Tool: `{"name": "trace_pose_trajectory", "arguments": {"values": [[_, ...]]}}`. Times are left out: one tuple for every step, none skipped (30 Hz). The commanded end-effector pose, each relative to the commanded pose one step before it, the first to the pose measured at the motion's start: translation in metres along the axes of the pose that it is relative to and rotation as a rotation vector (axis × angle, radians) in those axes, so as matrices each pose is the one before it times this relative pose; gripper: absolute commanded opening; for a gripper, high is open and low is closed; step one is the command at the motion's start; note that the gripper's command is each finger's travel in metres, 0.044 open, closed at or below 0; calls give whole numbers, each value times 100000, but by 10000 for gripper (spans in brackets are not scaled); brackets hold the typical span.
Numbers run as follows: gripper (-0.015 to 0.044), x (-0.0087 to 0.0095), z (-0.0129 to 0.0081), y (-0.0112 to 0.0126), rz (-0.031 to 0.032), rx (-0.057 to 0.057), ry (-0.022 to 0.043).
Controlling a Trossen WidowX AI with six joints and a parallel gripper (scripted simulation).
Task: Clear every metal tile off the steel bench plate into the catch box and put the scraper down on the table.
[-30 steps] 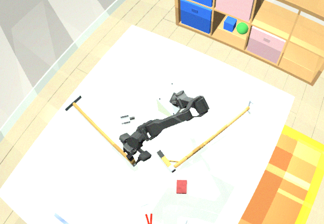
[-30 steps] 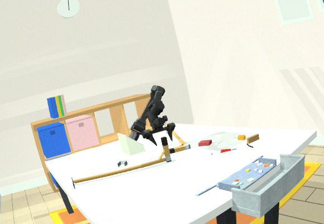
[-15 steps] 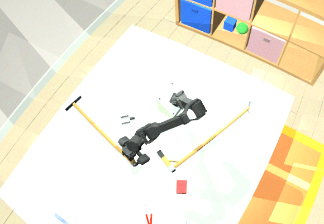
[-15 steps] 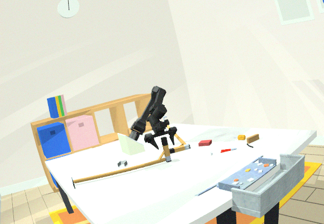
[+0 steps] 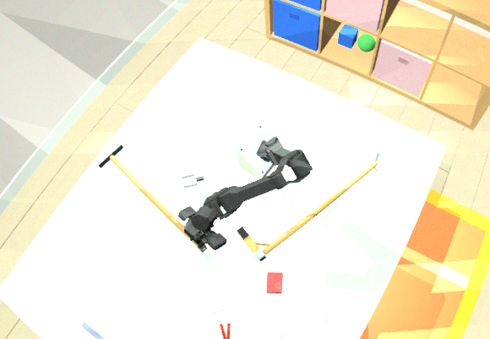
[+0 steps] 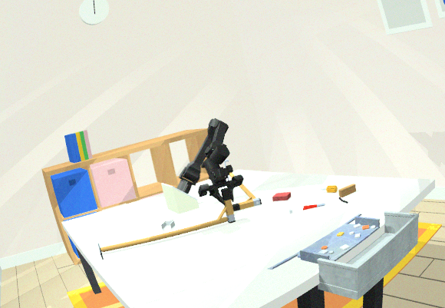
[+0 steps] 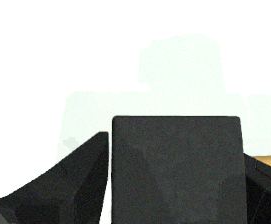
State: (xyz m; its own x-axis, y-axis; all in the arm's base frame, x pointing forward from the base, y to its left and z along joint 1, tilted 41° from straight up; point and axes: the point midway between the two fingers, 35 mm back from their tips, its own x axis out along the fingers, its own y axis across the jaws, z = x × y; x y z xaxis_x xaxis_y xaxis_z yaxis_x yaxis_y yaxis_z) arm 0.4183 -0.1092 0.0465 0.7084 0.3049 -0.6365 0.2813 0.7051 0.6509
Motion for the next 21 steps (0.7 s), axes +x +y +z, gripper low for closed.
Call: {"name": "trace_pose_trajectory", "arguments": {"values": [[92, -16, -17, 7, 55, -73, 66], [85, 0, 0, 0, 0, 0, 0], [79, 0, 0, 0, 0, 0, 0], [72, 0, 0, 0, 0, 0, 0], [65, 0, 0, 0, 0, 0, 0], [59, 0, 0, 0, 0, 0, 0], [52, 0, 0, 0, 0, 0, 0], [26, -12, 10, 2, 7, 3, 2], [0, -21, 17, 3, 12, 5, 4], [0, -31, 26, 4, 19, 8, 6], [0, -33, 28, 4, 20, 9, 6], [0, -39, 32, 5, 23, 10, 7], [0, -43, 36, 6, 26, 11, 8], [0, -19, -19, -6, -2, 0, 2], [0, -37, -37, -11, -4, 0, 5], [0, -55, -55, -16, -6, 1, 7], [0, -73, -73, -22, -9, 1, 9], [0, -91, -92, -27, -10, 1, 11], [0, -104, -105, -31, -12, 2, 13], [0, -109, -112, -33, -12, 2, 13], [0, -110, -113, -33, -12, 2, 13]]}}
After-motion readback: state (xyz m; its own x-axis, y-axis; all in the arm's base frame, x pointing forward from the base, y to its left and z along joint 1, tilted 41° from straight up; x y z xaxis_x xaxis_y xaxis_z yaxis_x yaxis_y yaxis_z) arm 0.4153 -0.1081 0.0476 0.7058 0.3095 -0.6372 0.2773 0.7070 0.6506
